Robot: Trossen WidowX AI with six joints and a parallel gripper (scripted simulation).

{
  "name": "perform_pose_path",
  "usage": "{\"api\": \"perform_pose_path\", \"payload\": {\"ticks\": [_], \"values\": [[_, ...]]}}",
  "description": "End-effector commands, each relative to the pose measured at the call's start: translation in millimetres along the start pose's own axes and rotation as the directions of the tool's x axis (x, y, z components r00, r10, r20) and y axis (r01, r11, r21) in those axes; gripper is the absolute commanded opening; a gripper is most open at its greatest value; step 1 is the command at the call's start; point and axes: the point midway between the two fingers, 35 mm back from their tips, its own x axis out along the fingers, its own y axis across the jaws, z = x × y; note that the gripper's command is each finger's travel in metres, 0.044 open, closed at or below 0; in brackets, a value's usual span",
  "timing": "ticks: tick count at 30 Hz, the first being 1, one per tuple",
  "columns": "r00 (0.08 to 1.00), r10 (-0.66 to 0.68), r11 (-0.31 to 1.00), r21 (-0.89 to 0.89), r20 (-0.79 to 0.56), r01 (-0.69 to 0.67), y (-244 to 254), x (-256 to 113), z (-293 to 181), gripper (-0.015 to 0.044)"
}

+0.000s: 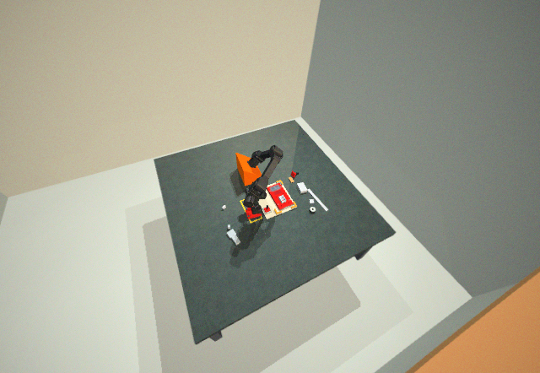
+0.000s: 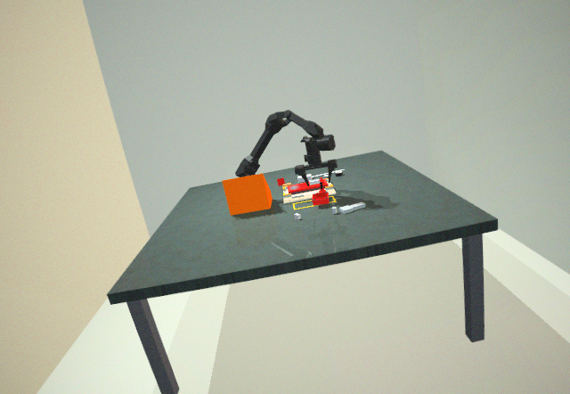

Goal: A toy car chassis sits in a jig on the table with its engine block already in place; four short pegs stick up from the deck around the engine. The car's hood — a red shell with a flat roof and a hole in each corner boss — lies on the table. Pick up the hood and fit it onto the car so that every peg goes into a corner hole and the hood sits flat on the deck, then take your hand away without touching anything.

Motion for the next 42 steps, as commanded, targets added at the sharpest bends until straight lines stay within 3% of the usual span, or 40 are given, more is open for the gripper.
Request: {"api": "perform_pose_path", "payload": {"ticks": [1, 42], "values": [[1.0, 0.001, 1.0, 0.004, 0.004, -0.001, 0, 3, 0, 0.044], [1.0, 0.001, 1.0, 0.004, 0.005, -0.001, 2, 28, -1, 0.044]]}}
